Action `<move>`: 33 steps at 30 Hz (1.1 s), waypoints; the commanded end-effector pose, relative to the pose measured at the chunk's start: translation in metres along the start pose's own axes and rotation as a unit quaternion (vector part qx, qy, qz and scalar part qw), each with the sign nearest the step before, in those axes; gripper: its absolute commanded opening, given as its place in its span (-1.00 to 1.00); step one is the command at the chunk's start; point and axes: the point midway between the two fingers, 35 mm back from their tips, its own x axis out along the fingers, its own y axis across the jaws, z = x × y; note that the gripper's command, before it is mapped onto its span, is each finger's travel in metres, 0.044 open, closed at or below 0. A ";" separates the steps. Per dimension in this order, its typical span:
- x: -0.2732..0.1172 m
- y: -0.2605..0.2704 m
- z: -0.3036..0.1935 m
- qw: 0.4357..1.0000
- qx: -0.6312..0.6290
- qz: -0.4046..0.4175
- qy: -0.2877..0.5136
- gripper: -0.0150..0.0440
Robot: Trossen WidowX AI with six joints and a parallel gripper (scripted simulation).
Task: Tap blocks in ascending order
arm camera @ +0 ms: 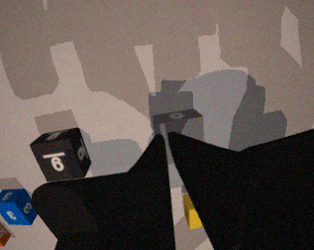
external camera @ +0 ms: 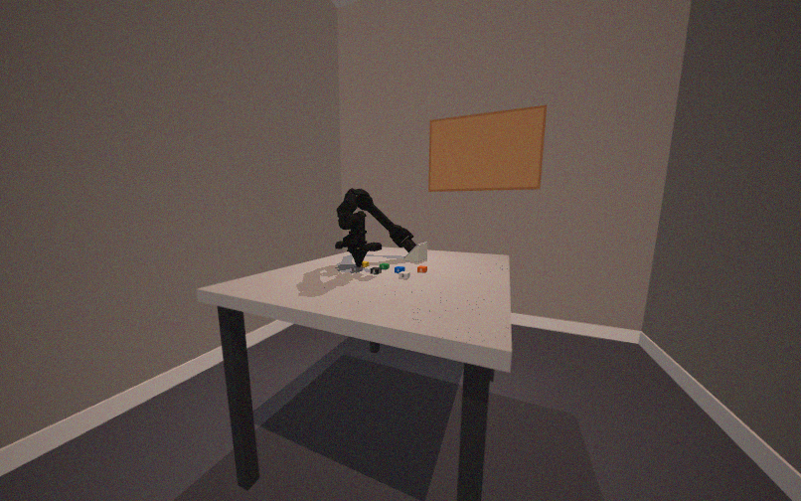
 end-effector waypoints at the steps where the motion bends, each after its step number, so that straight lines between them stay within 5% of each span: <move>1: 0.003 0.000 -0.001 1.000 -0.004 -0.003 0.002 -0.42; 11: -0.029 0.001 -0.001 1.000 -0.004 -0.002 0.002 -0.42; 18: -0.105 0.001 -0.001 1.000 -0.005 -0.001 0.003 -0.42; 23: -0.108 0.007 -0.006 1.000 -0.003 0.001 0.002 -0.42; 33: -0.107 0.075 -0.098 1.000 -0.006 0.002 0.005 -0.42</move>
